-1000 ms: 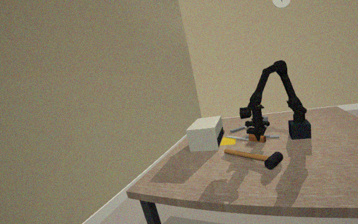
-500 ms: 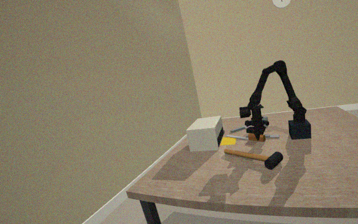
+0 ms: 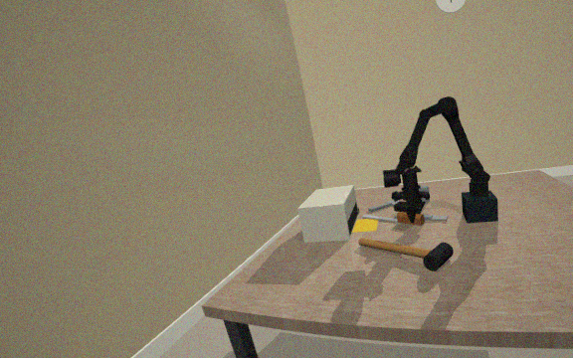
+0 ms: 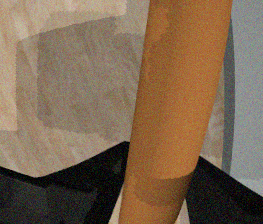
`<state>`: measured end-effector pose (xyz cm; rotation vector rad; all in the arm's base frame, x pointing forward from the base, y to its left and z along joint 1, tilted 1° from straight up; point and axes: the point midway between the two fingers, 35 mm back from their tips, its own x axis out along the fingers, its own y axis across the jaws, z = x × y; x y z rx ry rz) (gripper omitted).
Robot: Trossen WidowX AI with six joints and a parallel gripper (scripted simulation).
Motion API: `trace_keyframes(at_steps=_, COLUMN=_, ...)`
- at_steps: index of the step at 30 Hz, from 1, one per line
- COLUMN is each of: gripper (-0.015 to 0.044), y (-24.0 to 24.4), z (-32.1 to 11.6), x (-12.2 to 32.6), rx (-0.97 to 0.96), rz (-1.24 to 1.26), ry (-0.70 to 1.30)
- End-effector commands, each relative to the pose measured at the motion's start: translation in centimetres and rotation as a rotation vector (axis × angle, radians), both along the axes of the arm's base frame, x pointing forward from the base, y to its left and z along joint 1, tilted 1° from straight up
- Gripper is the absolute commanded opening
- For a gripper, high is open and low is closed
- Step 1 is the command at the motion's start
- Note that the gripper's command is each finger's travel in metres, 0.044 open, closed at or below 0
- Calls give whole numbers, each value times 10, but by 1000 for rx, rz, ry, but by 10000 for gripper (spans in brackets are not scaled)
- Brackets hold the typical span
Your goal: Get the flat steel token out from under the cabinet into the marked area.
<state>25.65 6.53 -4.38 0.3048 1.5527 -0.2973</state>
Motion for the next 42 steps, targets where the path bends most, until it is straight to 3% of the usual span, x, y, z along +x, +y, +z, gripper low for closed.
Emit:
trace_keyframes(at_steps=1, gripper=0, y=-5, z=0, x=2, rx=-2, rz=-1, ry=-1)
trace_keyframes(at_steps=42, gripper=0, y=-47, z=0, x=9, rx=-5, rz=-1, ry=-2)
